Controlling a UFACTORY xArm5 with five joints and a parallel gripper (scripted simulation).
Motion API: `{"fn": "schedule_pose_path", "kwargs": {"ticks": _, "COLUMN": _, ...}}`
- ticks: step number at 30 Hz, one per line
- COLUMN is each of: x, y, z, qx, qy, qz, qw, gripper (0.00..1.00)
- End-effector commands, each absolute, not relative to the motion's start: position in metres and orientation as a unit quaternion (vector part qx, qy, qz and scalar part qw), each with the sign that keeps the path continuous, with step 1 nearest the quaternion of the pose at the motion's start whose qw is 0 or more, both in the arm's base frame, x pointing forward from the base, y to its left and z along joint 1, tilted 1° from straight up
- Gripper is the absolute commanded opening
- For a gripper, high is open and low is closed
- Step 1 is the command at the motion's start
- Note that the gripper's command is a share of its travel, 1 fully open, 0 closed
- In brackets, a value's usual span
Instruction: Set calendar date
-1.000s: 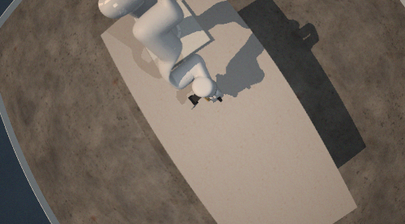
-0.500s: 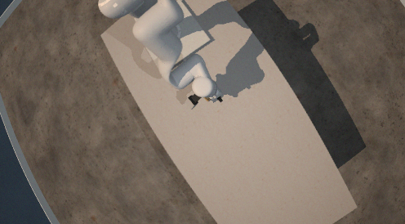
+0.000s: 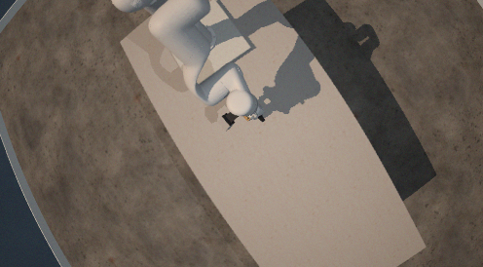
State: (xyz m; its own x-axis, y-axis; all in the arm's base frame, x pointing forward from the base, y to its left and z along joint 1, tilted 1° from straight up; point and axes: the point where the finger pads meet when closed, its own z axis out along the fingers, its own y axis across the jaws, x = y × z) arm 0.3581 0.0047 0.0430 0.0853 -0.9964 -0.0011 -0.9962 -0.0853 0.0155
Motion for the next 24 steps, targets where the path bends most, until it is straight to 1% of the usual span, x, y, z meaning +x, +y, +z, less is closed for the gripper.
{"fn": "schedule_pose_path", "kwargs": {"ticks": 1, "x": 0.359, "y": 0.005, "z": 0.07, "qx": 0.737, "qy": -0.676, "qz": -0.005, "qw": 0.004, "gripper": 0.49}}
{"fn": "schedule_pose_path", "kwargs": {"ticks": 7, "x": 0.359, "y": 0.005, "z": 0.093, "qx": 0.737, "qy": -0.676, "qz": -0.005, "qw": 0.004, "gripper": 0.49}}
{"fn": "schedule_pose_path", "kwargs": {"ticks": 15, "x": 0.36, "y": 0.005, "z": 0.099, "qx": 0.737, "qy": -0.676, "qz": -0.005, "qw": 0.004, "gripper": 0.49}}
{"fn": "schedule_pose_path", "kwargs": {"ticks": 16, "x": 0.36, "y": 0.005, "z": 0.099, "qx": 0.737, "qy": -0.676, "qz": -0.005, "qw": 0.004, "gripper": 1.0}}
{"fn": "schedule_pose_path", "kwargs": {"ticks": 24, "x": 0.36, "y": 0.005, "z": 0.099, "qx": 0.737, "qy": -0.676, "qz": -0.005, "qw": 0.004, "gripper": 1.0}}
